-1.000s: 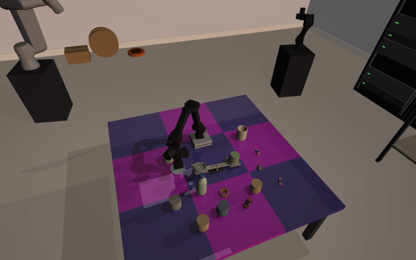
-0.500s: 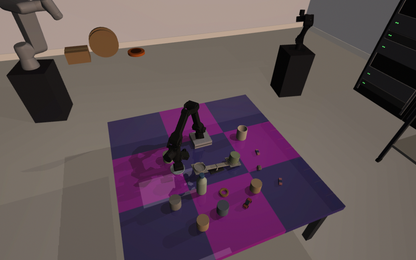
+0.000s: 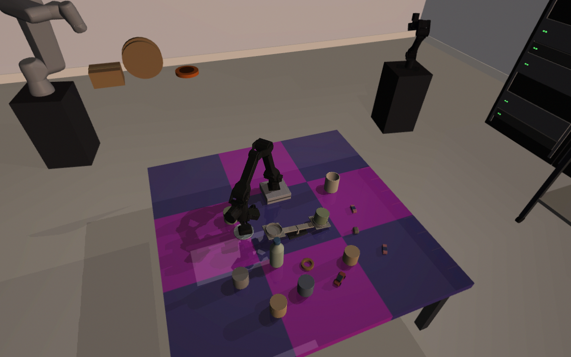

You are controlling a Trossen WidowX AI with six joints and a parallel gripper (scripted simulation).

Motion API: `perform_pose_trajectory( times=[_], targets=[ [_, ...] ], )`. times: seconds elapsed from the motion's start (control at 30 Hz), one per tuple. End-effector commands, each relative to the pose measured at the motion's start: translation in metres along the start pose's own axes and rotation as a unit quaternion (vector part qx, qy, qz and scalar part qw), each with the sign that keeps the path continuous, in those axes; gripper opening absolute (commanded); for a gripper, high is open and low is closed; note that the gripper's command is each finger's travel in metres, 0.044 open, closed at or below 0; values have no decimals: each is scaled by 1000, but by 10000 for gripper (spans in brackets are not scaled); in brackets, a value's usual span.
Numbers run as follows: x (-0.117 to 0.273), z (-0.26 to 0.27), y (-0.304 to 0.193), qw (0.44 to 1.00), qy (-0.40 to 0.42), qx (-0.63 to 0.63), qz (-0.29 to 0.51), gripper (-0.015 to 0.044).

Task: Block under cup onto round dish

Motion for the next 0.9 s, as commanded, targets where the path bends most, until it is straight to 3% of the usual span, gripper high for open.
perform_pose_trajectory(
  times=[0.0, 0.1, 0.23, 0.53, 0.67, 0.87],
  targets=[
    [0, 0, 0, 1000, -1, 0, 0, 367],
    [1, -2, 0, 1000, -7, -4, 2, 440],
    [9, -10, 0, 999, -34, -23, 8, 440],
    [56, -1, 0, 1000, 0, 2, -1, 440],
    [59, 0, 0, 1000, 0, 3, -2, 440],
    [102, 1, 1, 1000, -3, -2, -3, 440]
  ],
)
Point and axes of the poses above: the point midway between the two fingers, 35 mm back from their tips, its own x axis back along the fingers, its own z axis across the jaws, y = z × x, the point moved 7 cm from there along x, back along the fingers, and after that the axes turned 7 degrees about -x, right-handed, at the moved point
